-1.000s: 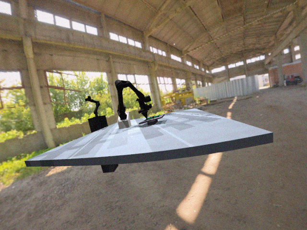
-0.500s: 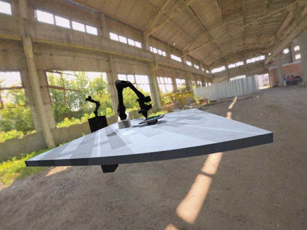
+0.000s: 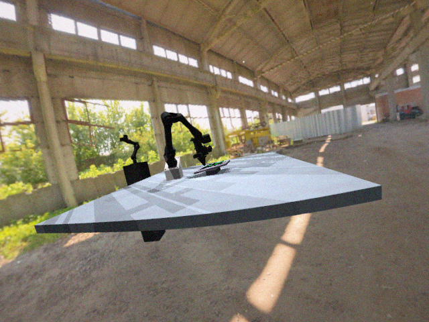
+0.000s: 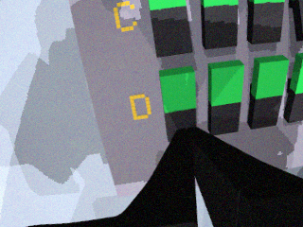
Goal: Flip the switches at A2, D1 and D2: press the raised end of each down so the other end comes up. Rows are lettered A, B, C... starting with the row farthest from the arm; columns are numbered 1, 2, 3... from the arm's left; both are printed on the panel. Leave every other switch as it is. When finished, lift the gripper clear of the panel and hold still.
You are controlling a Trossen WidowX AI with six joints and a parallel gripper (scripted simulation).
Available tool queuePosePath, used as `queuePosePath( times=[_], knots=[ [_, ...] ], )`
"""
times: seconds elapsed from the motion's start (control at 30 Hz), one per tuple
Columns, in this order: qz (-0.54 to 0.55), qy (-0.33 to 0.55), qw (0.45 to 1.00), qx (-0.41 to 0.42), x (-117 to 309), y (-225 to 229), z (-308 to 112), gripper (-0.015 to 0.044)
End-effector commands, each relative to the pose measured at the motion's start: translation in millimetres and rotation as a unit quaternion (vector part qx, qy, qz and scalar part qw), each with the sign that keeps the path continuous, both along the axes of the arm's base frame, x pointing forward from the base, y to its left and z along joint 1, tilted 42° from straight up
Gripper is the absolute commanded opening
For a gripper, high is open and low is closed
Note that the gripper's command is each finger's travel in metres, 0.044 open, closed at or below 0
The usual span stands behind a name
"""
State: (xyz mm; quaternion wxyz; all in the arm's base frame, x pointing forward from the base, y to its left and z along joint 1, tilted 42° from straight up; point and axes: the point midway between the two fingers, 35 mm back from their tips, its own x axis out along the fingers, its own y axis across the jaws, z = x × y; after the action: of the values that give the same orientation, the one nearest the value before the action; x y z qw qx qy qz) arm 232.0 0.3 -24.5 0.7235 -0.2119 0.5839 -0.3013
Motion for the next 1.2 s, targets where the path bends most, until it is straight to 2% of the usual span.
queuePosePath(
  times=[0.0, 0.07, 0.2, 0.43, 0.6, 1.17],
  knots=[
    [-0.002, -0.001, 1.000, 0.008, 0, 26, 24, 0.0000],
    [-0.005, 0.003, 1.000, 0.006, -4, 40, 41, 0.0000],
    [-0.005, 0.003, 1.000, 0.006, -5, 42, 43, 0.0000],
    [-0.005, 0.003, 1.000, 0.005, 10, 26, 61, 0.0000],
    [-0.014, 0.012, 1.000, 0.007, 15, 2, 36, 0.0000],
    [-0.014, 0.012, 1.000, 0.007, 17, -11, 23, 0.0000]
  ],
)
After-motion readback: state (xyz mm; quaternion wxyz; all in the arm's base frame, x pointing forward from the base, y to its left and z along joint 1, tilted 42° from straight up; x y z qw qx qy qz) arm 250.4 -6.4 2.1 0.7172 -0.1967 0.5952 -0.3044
